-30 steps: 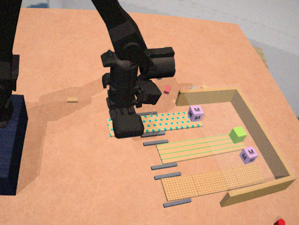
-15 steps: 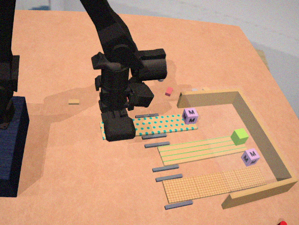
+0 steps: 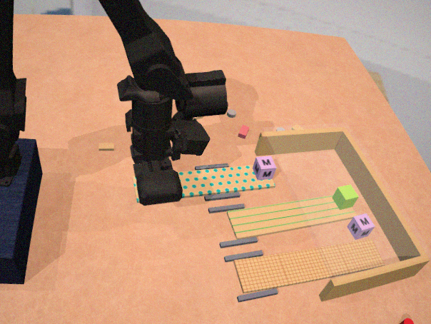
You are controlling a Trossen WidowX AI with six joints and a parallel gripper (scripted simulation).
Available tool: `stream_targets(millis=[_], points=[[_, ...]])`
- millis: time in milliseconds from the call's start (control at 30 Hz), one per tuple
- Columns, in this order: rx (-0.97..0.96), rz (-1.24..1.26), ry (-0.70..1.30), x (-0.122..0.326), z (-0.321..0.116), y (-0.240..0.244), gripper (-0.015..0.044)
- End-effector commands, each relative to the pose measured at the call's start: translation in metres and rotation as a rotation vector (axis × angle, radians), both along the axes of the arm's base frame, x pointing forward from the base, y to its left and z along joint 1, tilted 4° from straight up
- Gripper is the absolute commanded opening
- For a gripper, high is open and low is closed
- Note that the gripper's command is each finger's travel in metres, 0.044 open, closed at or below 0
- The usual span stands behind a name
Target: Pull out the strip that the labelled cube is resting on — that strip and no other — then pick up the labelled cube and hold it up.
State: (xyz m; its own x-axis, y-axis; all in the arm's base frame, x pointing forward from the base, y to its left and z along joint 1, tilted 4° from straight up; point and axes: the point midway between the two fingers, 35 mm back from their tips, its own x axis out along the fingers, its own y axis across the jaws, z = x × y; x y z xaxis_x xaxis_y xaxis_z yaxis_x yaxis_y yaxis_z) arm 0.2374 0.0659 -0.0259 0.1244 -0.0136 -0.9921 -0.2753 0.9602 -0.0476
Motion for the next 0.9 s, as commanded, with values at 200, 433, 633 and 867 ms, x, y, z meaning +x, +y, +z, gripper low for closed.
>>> stream_targets(millis=[200,433,633,867], points=[[-0.009,0.003,0.038,-0.022,-0.008,-0.006,0.0],[-0.009,0.003,0.039,-0.031,-0.009,-0.009,0.0],[-0.01,0.003,0.039,-0.038,-0.009,-0.011,0.0],[-0.01,0.003,0.04,-0.045,-0.01,-0.013,0.0]])
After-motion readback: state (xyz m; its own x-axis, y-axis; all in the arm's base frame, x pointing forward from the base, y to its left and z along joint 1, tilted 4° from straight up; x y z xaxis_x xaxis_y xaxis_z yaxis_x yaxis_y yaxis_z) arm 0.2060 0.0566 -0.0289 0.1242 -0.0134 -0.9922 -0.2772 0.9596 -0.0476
